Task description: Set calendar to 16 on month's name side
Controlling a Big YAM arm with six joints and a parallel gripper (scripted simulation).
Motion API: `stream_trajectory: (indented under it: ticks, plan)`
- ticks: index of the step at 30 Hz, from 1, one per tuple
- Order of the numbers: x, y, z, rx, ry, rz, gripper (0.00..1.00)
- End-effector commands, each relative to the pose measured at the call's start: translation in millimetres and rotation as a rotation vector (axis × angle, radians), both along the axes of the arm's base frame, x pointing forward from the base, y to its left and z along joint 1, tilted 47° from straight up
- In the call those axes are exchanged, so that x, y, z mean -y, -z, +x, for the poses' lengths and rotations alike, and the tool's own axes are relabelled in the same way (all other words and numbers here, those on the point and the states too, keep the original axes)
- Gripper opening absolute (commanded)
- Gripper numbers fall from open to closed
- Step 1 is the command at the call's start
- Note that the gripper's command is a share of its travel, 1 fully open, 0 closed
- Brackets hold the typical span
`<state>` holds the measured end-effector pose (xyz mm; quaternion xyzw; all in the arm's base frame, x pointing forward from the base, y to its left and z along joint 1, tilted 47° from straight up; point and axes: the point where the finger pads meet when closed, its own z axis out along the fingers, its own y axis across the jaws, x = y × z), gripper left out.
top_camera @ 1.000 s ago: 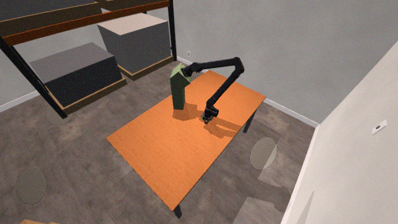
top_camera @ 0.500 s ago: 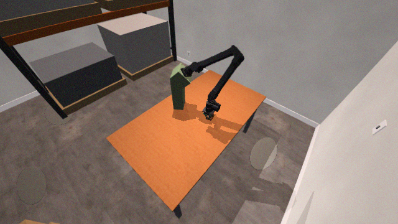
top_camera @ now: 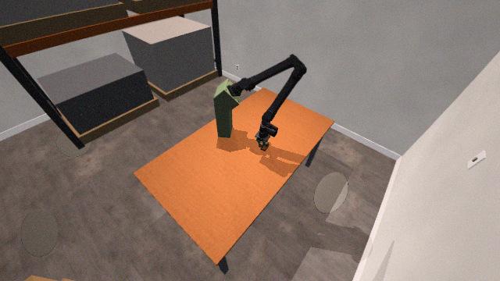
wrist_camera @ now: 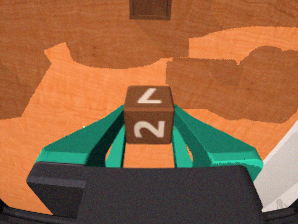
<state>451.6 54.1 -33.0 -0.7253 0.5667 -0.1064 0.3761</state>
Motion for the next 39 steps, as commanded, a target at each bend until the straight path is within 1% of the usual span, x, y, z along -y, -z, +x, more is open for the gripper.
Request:
stream_trajectory:
  ticks: [1,2,4,6,7,8,9,11,17,21,30,39]
  plan:
    - [-51.9,-24.0,-24.6,-0.001,-0.008,0.044,0.28]
    - [-61.3,-27.9,-31.4,-0.002,-0.004,0.049,0.28]
    - [-66.5,-30.0,-35.4,-0.003,-0.001,0.052,0.28]
    - [-66.7,-30.9,-33.6,-0.003,-0.001,0.052,0.28]
    - [-61.3,-25.3,-26.6,-0.012,0.013,0.051,0.28]
    - [-55.4,-23.1,-25.8,-0.017,0.027,0.05,0.28]
    - [-55.4,-23.0,-26.0,-0.018,0.027,0.05,0.28]
    - [-55.1,-18.4,-33.8,-0.033,0.026,0.05,0.28]
    - [-59.8,-19.0,-34.0,-0.032,0.014,0.051,0.28]
    - [-66.2,-22.5,-26.5,-0.013,0.004,0.051,0.28]
    - [-74.7,-13.4,-19.6,-0.014,-0.001,0.05,0.28]
    - [-88.2,6.5,-3.8,-0.014,-0.001,0.05,0.28]
